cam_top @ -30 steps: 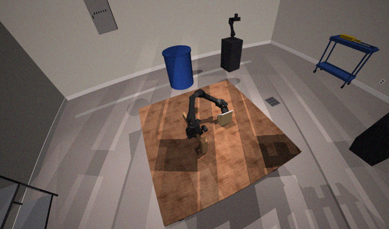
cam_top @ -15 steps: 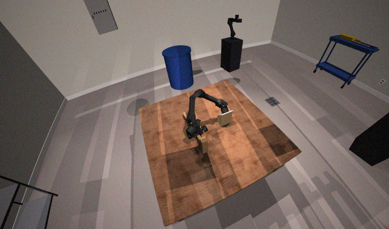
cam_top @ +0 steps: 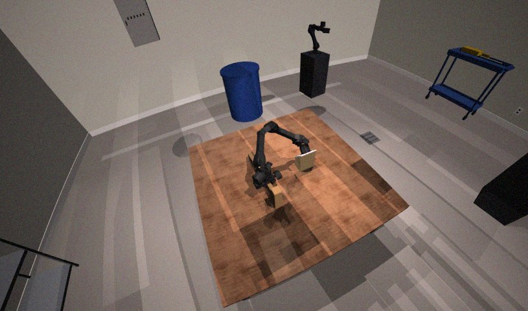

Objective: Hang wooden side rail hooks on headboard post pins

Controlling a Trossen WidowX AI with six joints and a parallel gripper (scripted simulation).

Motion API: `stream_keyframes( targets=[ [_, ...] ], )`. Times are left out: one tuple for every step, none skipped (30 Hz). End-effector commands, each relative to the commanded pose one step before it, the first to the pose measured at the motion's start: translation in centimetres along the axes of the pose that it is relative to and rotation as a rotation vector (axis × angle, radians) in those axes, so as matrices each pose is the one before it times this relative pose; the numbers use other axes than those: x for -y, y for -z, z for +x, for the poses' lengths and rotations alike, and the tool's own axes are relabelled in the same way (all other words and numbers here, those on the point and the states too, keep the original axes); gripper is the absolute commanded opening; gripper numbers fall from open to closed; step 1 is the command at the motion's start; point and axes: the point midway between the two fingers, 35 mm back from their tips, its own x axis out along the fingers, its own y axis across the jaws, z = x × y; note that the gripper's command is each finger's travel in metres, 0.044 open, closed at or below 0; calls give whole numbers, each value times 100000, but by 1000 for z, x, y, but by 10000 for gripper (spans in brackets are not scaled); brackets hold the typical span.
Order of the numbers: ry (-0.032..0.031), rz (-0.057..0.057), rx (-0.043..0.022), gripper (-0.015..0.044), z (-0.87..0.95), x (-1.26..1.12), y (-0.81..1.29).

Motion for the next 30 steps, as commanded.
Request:
stream_keyframes(
  targets=[
    [-997,380,-736,0,-469,-256,299],
    [0,0,-1,0,-8,-8,7],
    [0,0,-1,0,-8,-8,7],
    [0,0,-1,0,-8,-8,7],
    [0,0,-1,0,-8,-8,7],
    [0,0,-1,0,-8,-8,7],
    [0,0,-1,0,-8,-8,7],
    [0,0,-1,0,-8,-8,7],
    [0,0,-1,0,-8,-8,7],
    [0,0,-1,0,-8,-8,7],
    [0,0,-1,0,-8,-8,7],
    [0,0,-1,0,-8,-8,7],
    [0,0,-1,0,-8,-8,7],
    [0,0,-1,0,-8,-8,7],
    [0,0,-1,0,-8,-8,7],
    [0,0,-1,0,-8,-8,7],
    [0,0,-1,0,-8,-8,7],
    [0,0,-1,0,-8,-8,7],
    [0,0,-1,0,-8,-8,7],
    [0,0,-1,0,-5,-8,7],
    [-1,1,-1,0,-4,-12,11],
    [-1,1,-1,0,0,-11,11],
    [0,0,-1,0,3,-6,11],
    [0,0,-1,0,3,1,11],
    [0,0,0,0,3,6,10],
    [0,0,-1,0,3,10,11],
    [0,0,0,0,6,10,11],
    [0,0,0,0,9,10,11],
    [0,0,0,0,11,11,11],
    [0,0,0,0,11,11,12]
  ],
)
